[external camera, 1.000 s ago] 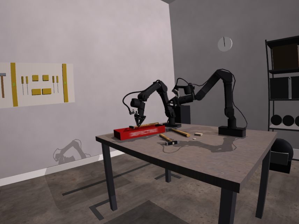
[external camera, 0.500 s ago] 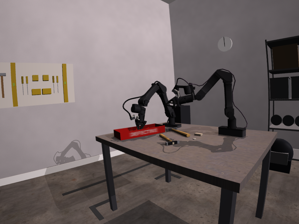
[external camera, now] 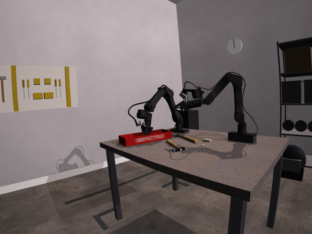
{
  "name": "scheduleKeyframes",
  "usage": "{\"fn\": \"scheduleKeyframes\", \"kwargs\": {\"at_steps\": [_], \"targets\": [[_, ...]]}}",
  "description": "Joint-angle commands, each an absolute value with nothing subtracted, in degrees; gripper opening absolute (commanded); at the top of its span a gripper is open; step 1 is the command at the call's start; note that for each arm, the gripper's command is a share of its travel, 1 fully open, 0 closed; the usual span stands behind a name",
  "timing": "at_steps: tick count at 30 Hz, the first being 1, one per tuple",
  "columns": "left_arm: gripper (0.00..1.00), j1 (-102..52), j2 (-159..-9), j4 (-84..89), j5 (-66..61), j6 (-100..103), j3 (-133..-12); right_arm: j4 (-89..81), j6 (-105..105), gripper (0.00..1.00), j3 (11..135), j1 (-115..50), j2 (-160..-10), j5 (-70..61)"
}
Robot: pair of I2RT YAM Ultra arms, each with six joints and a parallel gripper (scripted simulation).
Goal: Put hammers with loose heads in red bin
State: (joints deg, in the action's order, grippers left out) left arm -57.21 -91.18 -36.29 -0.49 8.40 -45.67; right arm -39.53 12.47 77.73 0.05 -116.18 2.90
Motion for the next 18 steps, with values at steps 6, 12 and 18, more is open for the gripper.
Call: {"fn": "scheduleKeyframes", "kwargs": {"at_steps": [6, 12, 18], "targets": [[1.00, -57.9, -91.4, -37.0, -0.5, 8.1, -47.8, -36.2, 12.6, 0.08, 76.6, -0.2, -115.4, 3.2], [1.00, -57.9, -91.4, -37.0, -0.5, 8.1, -47.8, -35.7, 12.6, 0.08, 76.3, -0.6, -114.9, 3.6], [1.00, -57.9, -91.4, -37.0, -0.5, 8.1, -47.8, -34.9, 12.5, 0.08, 75.4, -0.5, -114.9, 3.6]]}}
